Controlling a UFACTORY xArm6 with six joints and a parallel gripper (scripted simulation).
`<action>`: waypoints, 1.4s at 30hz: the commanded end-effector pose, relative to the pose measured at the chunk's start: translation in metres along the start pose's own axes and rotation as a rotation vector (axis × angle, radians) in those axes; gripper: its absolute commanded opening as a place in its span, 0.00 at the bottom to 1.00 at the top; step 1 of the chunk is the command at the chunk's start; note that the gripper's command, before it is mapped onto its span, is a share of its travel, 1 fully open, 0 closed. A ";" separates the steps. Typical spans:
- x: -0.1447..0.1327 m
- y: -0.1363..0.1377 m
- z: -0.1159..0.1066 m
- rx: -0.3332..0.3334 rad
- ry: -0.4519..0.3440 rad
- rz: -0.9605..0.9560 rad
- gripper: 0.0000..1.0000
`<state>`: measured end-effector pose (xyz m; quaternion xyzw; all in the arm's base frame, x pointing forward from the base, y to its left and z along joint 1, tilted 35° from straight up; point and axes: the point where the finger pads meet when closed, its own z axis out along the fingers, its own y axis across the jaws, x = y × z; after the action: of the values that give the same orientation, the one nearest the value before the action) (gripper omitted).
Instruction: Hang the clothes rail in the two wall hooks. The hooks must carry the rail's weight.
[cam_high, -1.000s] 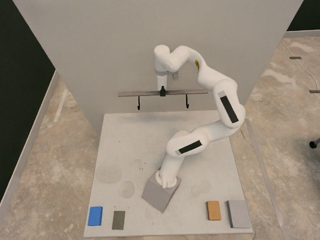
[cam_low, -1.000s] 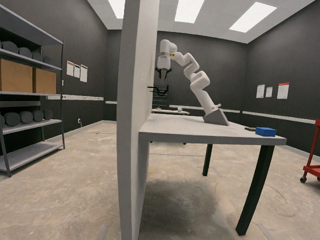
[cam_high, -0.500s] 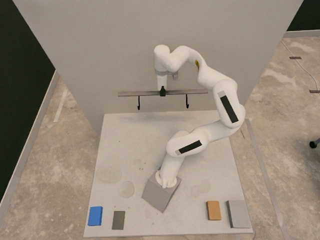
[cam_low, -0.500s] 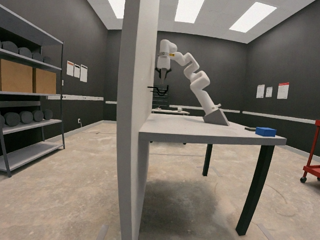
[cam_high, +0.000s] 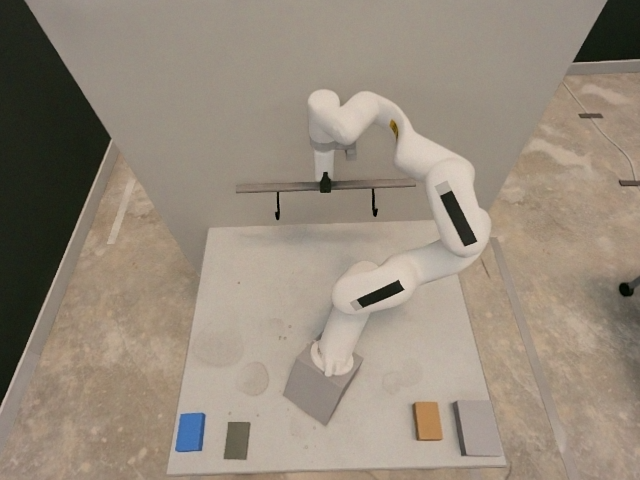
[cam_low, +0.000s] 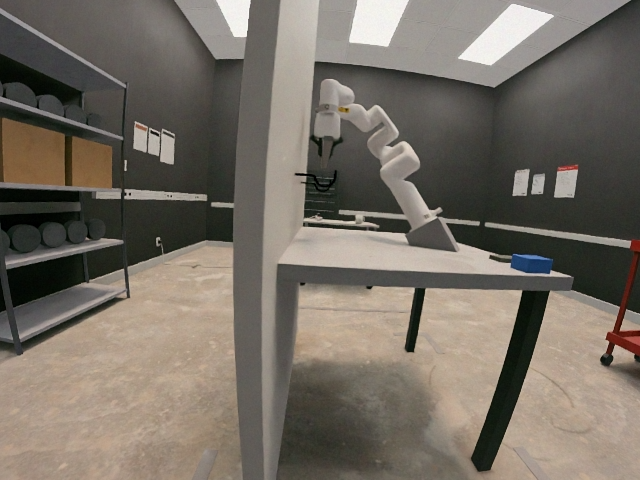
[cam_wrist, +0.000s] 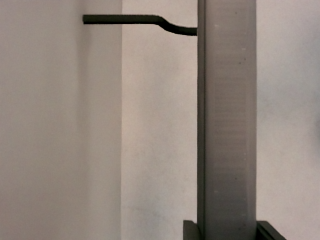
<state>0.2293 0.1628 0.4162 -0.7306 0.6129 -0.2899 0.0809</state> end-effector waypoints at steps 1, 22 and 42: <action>0.000 -0.001 -0.001 0.002 -0.002 0.001 0.00; 0.000 -0.001 0.027 0.002 -0.002 0.001 0.00; 0.000 -0.001 0.054 0.002 -0.002 0.001 0.00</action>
<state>0.2568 0.1501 0.3728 -0.7304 0.6131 -0.2901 0.0804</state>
